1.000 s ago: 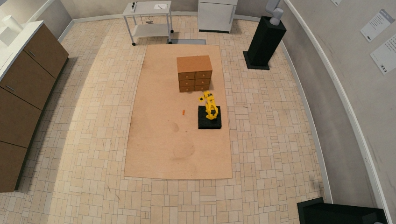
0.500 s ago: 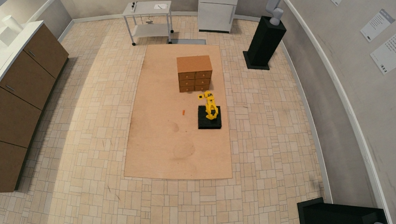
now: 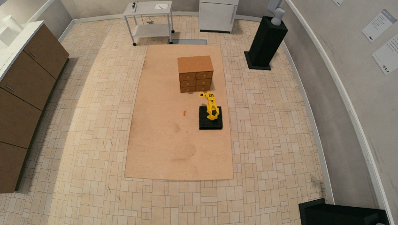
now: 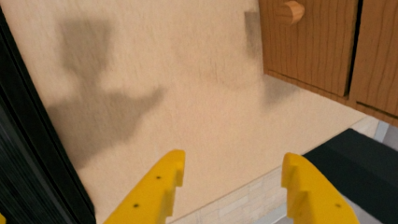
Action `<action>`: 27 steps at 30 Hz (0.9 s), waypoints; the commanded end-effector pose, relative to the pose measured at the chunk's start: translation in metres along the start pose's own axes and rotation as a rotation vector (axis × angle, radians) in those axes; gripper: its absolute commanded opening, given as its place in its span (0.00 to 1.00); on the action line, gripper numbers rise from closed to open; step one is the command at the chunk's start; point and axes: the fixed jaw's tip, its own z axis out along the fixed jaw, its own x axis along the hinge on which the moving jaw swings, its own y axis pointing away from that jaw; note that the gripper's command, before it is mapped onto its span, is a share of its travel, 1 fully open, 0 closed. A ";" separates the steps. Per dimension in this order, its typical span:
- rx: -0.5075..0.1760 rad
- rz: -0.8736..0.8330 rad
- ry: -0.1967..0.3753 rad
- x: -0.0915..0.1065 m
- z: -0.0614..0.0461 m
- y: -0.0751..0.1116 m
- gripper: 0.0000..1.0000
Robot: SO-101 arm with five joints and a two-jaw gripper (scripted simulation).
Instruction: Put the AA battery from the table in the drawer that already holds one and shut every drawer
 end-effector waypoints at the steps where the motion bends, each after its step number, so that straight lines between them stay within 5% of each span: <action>1: -0.016 0.070 0.009 0.002 0.002 0.004 0.21; 27: -0.007 0.673 0.022 0.000 0.002 0.001 0.21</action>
